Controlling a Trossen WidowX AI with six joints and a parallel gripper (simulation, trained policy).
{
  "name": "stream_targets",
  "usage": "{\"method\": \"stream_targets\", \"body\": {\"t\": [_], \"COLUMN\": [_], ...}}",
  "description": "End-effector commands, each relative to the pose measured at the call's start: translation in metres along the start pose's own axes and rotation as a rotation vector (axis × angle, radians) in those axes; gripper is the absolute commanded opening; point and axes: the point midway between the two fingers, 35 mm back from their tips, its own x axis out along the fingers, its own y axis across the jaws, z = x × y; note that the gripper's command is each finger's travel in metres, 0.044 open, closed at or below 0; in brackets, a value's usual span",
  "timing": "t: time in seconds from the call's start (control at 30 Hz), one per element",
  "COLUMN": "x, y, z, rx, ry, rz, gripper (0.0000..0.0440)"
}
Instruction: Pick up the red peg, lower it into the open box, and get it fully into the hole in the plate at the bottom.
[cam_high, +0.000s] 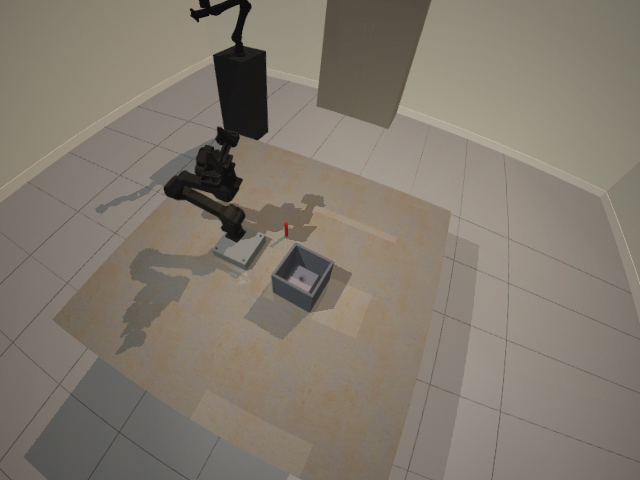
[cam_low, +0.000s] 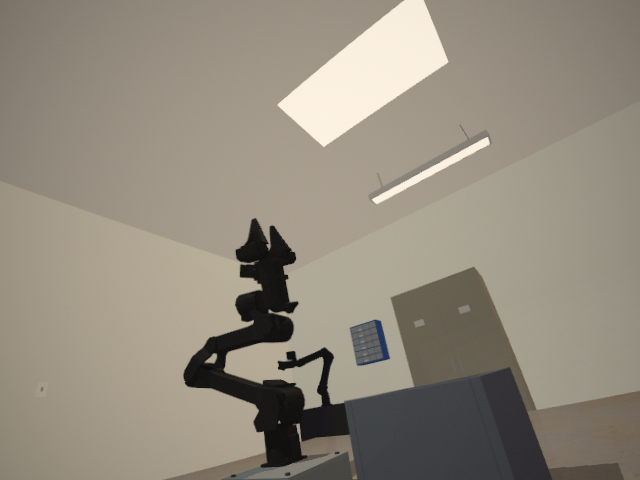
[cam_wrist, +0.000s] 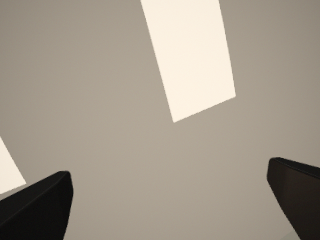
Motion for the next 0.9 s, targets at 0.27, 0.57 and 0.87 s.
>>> {"method": "stream_targets", "body": {"t": [0.27, 0.57, 0.87], "x": [0.028, 0.043, 0.046], "y": [0.008, 0.012, 0.011], "z": [-0.043, -0.076, -0.105], "rx": [0.045, 0.139, 0.203], "ry": [0.220, 0.429, 0.627], "rz": [-0.005, -0.044, -0.111], "gripper": [0.0440, 0.0440, 0.0440]}}
